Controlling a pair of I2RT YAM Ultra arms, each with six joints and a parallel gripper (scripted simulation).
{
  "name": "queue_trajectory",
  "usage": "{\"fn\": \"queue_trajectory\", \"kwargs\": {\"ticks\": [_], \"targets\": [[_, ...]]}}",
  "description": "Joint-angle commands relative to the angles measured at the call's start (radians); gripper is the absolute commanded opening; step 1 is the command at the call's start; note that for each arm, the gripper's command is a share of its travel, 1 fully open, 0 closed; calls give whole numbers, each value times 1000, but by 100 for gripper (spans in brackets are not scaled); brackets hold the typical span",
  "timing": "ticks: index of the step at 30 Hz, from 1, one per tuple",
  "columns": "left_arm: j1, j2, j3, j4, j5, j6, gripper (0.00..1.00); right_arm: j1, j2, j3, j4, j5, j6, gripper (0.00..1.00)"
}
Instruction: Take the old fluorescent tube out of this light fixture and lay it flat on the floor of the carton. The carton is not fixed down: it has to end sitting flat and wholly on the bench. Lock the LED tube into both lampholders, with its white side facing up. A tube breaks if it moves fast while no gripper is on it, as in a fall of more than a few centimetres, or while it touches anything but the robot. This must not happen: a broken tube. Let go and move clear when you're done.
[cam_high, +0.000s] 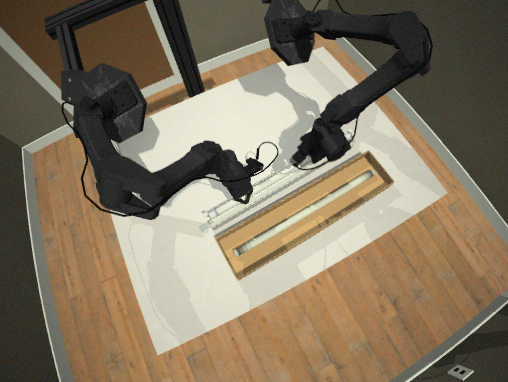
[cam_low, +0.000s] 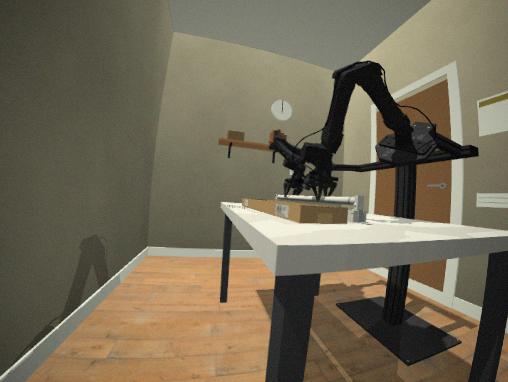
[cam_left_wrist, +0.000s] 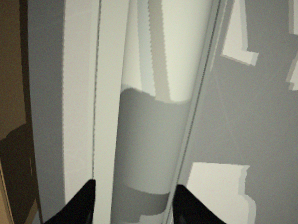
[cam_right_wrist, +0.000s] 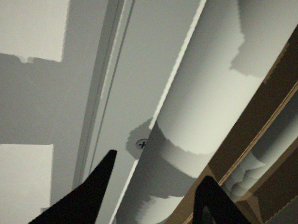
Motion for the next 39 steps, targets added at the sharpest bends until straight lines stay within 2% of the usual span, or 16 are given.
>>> {"fn": "queue_trajectory", "kwargs": {"ticks": [1,16,17,35,39], "targets": [[-18,-14,2,10,16,8,11,9,-1,-6,-2,-17,-5,49],[-18,-23,11,13,16,8,11,9,-1,-6,-2,-17,-3,49],[-18,-23,11,13,16,8,11,9,-1,-6,-2,-17,-3,11],[-18,-23,11,13,16,8,11,9,-1,-6,-17,-17,4,11],[-18,-18,21,-23,18,-8,11,10,-45,20,-37,-16,13,11]]}}
